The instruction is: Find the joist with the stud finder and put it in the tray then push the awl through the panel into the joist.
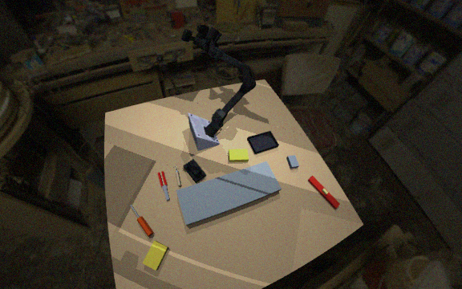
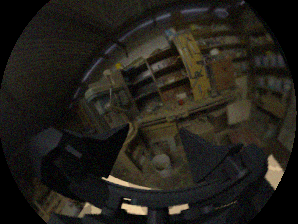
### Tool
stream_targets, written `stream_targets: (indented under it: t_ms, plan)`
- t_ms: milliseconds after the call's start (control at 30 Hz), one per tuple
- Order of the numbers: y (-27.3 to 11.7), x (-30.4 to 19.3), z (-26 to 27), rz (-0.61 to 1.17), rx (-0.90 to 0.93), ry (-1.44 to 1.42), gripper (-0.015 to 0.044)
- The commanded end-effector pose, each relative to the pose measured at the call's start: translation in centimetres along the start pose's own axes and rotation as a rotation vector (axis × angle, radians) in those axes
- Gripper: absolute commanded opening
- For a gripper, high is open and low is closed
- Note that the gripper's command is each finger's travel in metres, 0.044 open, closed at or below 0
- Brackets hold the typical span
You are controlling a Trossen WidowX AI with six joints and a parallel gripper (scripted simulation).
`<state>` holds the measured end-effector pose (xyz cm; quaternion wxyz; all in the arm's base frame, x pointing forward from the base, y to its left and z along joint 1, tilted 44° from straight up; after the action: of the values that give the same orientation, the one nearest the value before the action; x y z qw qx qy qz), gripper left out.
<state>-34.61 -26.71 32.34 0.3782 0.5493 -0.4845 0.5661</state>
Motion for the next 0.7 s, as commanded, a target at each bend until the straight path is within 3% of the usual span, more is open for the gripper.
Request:
stream_targets:
  t_ms: [0,333,667]
  plan:
    - [0.0,-0.1,0.2,0.004,0.007,0.002,0.0426]
    - [-4.7,-7.1,11.9,0.282,0.326,0.095,0.0440]
    - [-13.8,-15.9,20.9,0.662,0.526,0.108,0.0440]
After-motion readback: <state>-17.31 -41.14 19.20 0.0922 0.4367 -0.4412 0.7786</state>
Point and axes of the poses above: the point midway between the two fingers, 35 mm back from their tips, its own y axis out along the fingers, its own z axis across the jaws, x = y × z, the point moved 6 cm from there along -y, back along the fingers, and after that the axes turned 11 degrees about y, right-handed, at the moved point
